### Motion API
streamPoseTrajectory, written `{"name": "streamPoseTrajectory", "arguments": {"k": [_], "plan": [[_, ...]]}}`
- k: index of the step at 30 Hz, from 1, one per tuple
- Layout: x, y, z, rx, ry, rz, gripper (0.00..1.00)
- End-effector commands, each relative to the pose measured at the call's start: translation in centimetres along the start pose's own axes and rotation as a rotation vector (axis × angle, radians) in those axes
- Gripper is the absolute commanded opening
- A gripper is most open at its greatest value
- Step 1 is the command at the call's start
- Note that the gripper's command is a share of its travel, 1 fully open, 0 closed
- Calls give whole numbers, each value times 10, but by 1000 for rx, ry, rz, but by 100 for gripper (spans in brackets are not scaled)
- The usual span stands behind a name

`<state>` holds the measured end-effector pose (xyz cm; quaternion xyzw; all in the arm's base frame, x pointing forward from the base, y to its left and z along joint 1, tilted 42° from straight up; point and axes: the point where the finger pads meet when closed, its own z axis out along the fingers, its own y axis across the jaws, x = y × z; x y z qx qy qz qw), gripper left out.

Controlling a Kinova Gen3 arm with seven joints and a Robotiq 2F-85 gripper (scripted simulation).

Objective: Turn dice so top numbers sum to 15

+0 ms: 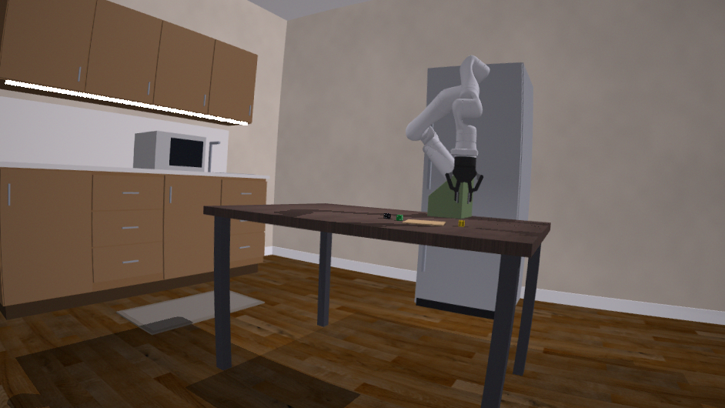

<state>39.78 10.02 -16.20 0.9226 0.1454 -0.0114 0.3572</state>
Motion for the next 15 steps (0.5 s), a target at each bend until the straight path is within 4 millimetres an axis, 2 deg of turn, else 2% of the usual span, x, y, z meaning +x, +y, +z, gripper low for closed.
{"name": "streamPoseTrajectory", "arguments": {"k": [1,15], "plan": [[1,0,-1,1,2,0,35],[1,0,7,1,2,0,35]]}}
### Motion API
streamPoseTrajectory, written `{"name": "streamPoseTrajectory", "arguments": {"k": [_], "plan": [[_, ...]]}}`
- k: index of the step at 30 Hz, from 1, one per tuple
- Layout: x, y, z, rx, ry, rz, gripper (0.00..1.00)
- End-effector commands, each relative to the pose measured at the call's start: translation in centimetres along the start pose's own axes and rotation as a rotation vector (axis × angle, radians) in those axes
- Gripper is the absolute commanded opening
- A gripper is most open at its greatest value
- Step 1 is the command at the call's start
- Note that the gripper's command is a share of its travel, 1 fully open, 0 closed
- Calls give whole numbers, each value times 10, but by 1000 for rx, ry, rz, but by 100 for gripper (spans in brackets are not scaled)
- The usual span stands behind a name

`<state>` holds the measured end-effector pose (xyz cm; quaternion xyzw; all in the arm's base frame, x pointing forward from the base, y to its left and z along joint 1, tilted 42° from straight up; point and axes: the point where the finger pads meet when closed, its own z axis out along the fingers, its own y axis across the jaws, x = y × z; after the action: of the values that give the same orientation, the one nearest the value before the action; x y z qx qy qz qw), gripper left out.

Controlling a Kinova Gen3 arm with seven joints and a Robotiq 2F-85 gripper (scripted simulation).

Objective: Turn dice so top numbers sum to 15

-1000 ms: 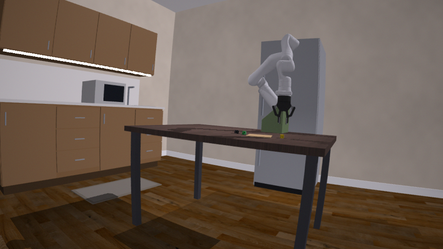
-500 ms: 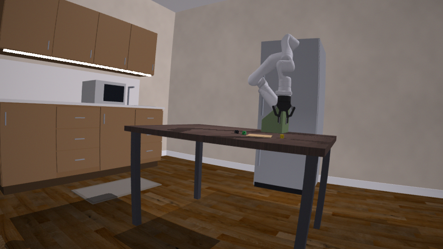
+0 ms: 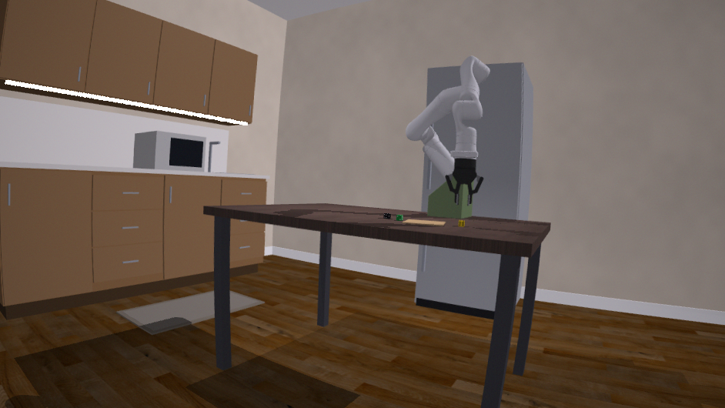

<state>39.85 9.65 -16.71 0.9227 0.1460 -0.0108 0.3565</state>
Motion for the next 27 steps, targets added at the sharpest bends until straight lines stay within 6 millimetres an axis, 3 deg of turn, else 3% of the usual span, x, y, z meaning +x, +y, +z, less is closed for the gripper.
{"name": "streamPoseTrajectory", "arguments": {"k": [1,27], "plan": [[0,0,2,0,0,0,35],[0,0,37,0,0,0,35]]}}
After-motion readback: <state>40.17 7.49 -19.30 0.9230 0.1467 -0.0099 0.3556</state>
